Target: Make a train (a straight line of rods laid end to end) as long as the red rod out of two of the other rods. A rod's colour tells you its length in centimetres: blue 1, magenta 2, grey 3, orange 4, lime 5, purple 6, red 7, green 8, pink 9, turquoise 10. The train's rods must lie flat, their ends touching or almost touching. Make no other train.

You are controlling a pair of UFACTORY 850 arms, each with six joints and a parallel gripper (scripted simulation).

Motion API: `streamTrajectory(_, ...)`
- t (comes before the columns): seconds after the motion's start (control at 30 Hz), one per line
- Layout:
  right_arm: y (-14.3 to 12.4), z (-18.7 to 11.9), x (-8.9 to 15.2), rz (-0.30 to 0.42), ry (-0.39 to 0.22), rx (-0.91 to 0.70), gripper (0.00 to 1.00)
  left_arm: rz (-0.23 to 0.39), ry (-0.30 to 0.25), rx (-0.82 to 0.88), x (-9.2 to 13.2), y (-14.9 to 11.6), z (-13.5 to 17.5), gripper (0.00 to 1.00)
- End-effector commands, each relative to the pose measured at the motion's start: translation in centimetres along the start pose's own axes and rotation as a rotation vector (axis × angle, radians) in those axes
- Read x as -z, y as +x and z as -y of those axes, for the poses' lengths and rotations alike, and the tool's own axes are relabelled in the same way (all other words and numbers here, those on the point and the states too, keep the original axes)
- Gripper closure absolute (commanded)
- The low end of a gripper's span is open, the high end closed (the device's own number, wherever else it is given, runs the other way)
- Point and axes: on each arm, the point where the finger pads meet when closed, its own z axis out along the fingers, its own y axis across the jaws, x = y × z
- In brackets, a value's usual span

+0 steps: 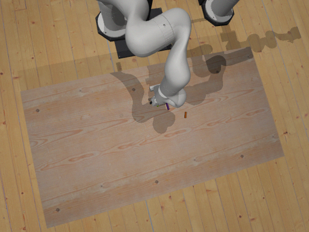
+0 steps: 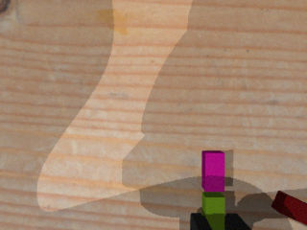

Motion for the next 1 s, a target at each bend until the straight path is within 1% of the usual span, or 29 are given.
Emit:
streamTrajectory(0.0,0.04,-0.03,0.05,0.003,-0.001,0.000,0.94,-0.002,0.000,0.000,0.07,0.03,0.00,0.00)
streamTrajectory(0.87,0.16,-0.03,0.05,0.003,-0.001,0.000,0.94,-0.002,0.000,0.000,0.07,0.03,0.00,0.00)
streamTrajectory(0.9,0.16,-0.03,0.05,0.003,-0.001,0.000,0.90,-0.002,0.000,0.000,0.07,0.03,0.00,0.00)
streamTrajectory(0.97,0.16,-0.03,0.05,0.003,-0.001,0.000,0.90,-0.002,0.000,0.000,0.07,0.03,0.00,0.00)
